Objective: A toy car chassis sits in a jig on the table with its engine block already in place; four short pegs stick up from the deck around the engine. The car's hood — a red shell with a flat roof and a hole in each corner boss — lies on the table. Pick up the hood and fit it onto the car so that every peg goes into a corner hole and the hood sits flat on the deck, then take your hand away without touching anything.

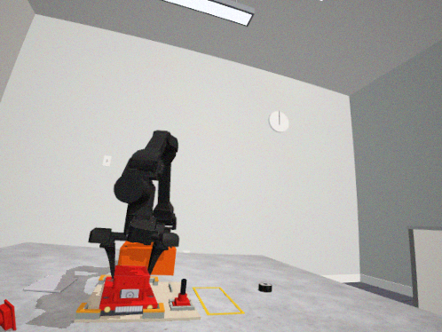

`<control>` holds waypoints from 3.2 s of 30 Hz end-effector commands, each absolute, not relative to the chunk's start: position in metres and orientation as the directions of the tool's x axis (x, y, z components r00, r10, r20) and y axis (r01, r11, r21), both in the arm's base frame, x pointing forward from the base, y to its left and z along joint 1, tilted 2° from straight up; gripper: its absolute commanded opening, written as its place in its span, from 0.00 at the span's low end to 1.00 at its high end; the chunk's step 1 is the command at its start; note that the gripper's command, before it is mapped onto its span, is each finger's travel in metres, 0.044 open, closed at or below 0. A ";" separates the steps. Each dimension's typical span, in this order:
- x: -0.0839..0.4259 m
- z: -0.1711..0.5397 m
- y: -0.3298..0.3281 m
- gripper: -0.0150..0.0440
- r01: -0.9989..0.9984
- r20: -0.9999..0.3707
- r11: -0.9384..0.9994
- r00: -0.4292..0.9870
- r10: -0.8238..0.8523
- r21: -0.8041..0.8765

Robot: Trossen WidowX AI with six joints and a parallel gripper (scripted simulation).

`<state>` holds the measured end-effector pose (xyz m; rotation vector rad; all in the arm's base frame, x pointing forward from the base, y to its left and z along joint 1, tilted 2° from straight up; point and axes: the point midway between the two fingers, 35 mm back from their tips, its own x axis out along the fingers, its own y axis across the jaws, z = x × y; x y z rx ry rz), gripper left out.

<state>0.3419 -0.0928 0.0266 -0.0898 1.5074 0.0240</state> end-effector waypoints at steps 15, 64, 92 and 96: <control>0.342 0.024 -0.092 0.25 -0.076 -0.997 0.996 0.065 -0.036 -0.041; 0.343 0.020 -0.093 0.25 -0.074 -0.997 0.996 0.066 -0.038 -0.043; 0.344 0.016 -0.093 0.25 -0.078 -0.997 0.996 0.068 -0.041 -0.047; 0.344 0.014 -0.093 0.25 -0.078 -0.997 0.996 0.068 -0.041 -0.047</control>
